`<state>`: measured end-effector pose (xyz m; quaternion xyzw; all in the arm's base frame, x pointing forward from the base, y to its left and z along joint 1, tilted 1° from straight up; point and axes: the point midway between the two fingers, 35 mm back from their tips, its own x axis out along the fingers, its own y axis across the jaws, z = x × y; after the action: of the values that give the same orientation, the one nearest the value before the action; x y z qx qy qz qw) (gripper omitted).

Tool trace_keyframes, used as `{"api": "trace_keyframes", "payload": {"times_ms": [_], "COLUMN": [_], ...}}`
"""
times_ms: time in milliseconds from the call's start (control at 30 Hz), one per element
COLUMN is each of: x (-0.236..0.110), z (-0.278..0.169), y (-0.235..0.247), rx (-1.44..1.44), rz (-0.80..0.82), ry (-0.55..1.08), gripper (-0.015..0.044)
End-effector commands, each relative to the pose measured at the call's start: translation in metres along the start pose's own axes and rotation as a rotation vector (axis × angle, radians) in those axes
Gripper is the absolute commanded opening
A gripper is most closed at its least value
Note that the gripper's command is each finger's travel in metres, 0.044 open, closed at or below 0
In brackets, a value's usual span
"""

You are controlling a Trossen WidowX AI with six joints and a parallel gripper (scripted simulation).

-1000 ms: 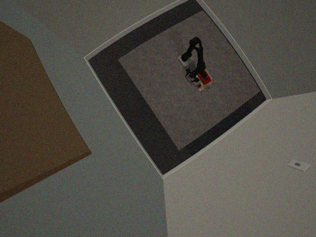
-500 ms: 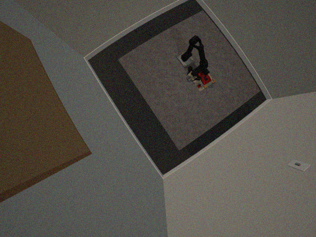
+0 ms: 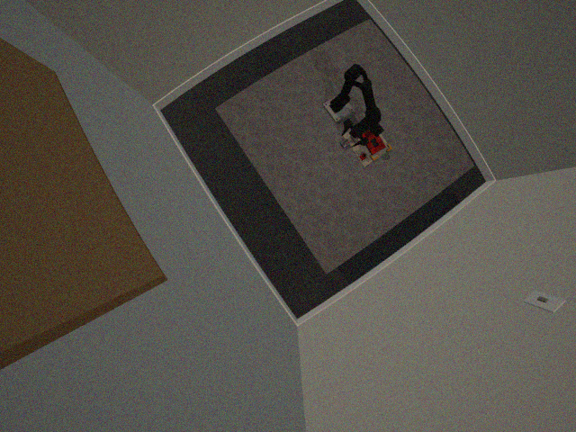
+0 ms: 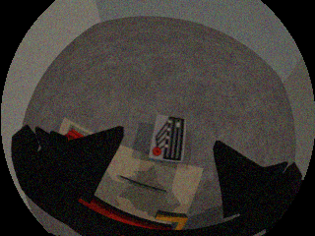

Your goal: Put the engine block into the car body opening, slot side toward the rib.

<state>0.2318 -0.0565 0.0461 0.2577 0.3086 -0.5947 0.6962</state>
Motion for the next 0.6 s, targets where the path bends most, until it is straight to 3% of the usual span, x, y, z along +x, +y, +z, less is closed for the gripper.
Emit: {"api": "trace_keyframes", "payload": {"times_ms": [0, 133, 567], "x": [0.0, 0.002, 0.004], "z": [0.0, 0.001, 0.018], "y": [0.0, -0.001, -0.003], "rx": [-0.002, -0.007, -0.022], "rz": [0.0, -0.02, -0.077], "ry": [0.0, 0.045, 0.466], "gripper": [0.044, 0.044, 0.044]}}
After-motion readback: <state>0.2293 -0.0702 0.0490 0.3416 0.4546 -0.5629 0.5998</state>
